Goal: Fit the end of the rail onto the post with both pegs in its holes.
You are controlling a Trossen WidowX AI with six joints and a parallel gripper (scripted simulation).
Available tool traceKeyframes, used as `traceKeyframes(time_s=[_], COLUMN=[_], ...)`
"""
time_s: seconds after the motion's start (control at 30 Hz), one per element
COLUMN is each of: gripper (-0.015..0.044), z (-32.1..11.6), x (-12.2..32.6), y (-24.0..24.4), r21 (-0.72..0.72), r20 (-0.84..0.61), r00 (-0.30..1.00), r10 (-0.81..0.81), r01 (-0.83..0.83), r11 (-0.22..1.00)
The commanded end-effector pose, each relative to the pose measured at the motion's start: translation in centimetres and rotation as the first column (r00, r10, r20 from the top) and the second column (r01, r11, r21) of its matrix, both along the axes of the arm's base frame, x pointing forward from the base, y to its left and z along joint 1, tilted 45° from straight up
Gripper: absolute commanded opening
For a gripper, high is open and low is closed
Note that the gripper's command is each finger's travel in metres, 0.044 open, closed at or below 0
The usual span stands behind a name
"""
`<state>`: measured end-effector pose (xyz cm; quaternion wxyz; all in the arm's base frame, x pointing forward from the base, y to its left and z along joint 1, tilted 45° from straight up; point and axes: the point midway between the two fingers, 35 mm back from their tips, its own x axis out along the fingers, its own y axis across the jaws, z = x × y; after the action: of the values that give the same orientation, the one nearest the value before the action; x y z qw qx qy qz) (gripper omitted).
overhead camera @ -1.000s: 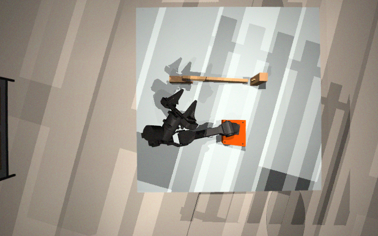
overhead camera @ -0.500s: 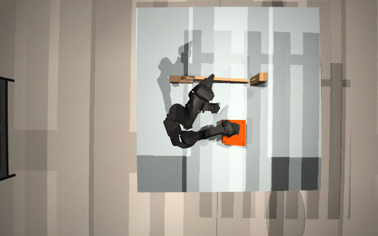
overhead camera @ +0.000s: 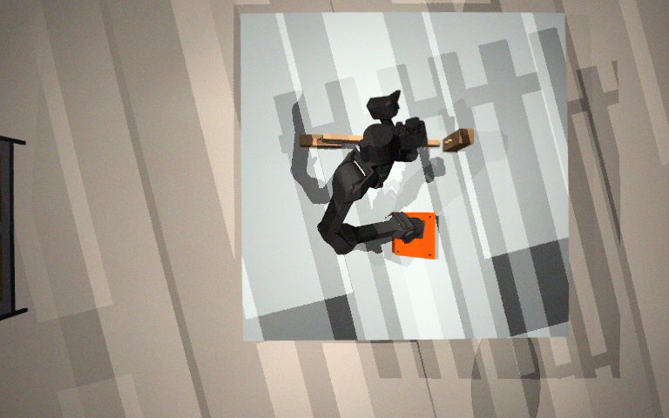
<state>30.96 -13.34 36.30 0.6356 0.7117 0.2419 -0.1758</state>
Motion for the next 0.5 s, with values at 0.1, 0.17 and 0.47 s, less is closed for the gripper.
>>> traceKeyframes(time_s=[0.1, 0.17, 0.47], gripper=[0.0440, 0.0440, 0.0440], z=[-8.6, -10.3, -17.9], x=[4.6, 5.3, 7.1], y=[2.1, 2.7, 6.5], r21=[-0.312, -0.368, -0.555], r20=[-0.117, -0.145, -0.271], r00=[0.866, 0.806, 0.423], r10=[0.487, 0.574, 0.865], r01=[-0.497, -0.583, -0.803], r11=[0.809, 0.725, 0.219])
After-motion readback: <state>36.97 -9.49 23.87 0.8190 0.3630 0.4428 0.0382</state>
